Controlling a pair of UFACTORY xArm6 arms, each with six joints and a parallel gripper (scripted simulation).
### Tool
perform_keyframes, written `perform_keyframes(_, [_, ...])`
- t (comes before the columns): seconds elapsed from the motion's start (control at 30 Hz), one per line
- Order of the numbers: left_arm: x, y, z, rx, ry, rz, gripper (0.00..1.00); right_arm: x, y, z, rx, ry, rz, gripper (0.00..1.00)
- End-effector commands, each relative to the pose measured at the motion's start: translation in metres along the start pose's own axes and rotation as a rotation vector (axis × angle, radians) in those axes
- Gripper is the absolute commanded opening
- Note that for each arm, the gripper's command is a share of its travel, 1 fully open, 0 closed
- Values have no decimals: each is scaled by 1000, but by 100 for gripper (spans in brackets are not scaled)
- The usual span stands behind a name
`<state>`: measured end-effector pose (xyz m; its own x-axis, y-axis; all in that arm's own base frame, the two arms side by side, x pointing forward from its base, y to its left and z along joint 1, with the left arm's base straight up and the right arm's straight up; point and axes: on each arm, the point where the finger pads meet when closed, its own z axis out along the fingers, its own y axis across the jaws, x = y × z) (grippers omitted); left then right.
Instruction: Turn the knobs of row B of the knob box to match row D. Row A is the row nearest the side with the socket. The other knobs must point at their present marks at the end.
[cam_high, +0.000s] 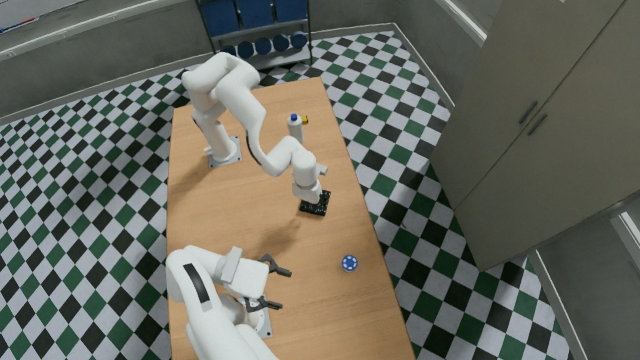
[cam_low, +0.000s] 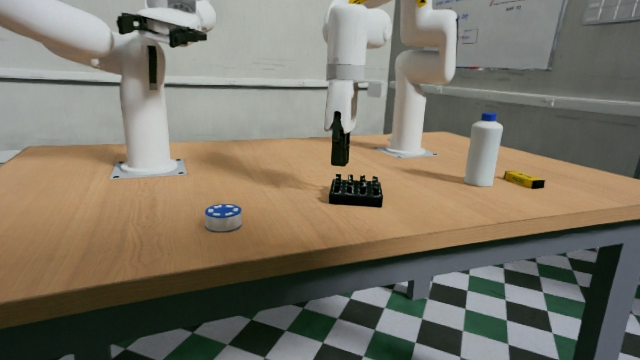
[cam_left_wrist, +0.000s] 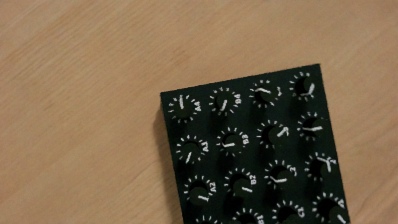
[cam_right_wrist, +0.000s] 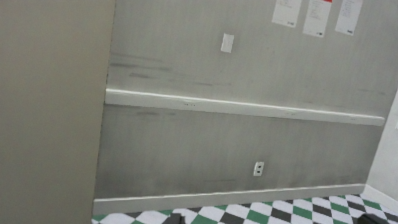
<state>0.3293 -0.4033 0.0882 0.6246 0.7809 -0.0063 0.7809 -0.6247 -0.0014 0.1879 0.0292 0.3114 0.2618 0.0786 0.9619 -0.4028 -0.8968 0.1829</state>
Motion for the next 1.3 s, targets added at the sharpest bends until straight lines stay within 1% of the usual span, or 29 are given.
perform_keyframes(0.0, [2, 1, -4, -6, 5, -156, 21, 1, 0, 0, 0, -1, 1, 100])
perform_keyframes(0.43, [7, 0, -7, -7, 4, -522, 21, 1, 0, 0, 0, -1, 1, 100])
perform_keyframes(0.5, [7, 0, -7, -7, 4, -522, 21, 1, 0, 0, 0, -1, 1, 100])
perform_keyframes(0.53, [8, 0, -8, -7, 3, -606, 21, 1, 0, 0, 0, -1, 1, 100])
perform_keyframes(1.0, [13, -1, -12, -8, 2, -991, 21, 1, 0, 0, 0, -1, 1, 100])
perform_keyframes(1.07, [13, -1, -12, -8, 2, -991, 21, 1, 0, 0, 0, -1, 1, 100])
perform_keyframes(1.1, [14, -1, -13, -8, 1, -1074, 21, 1, 0, 0, 0, -1, 1, 100])
perform_keyframes(1.27, [16, -1, -14, -8, 1, -1199, 21, 1, 0, 0, 0, -1, 1, 100])
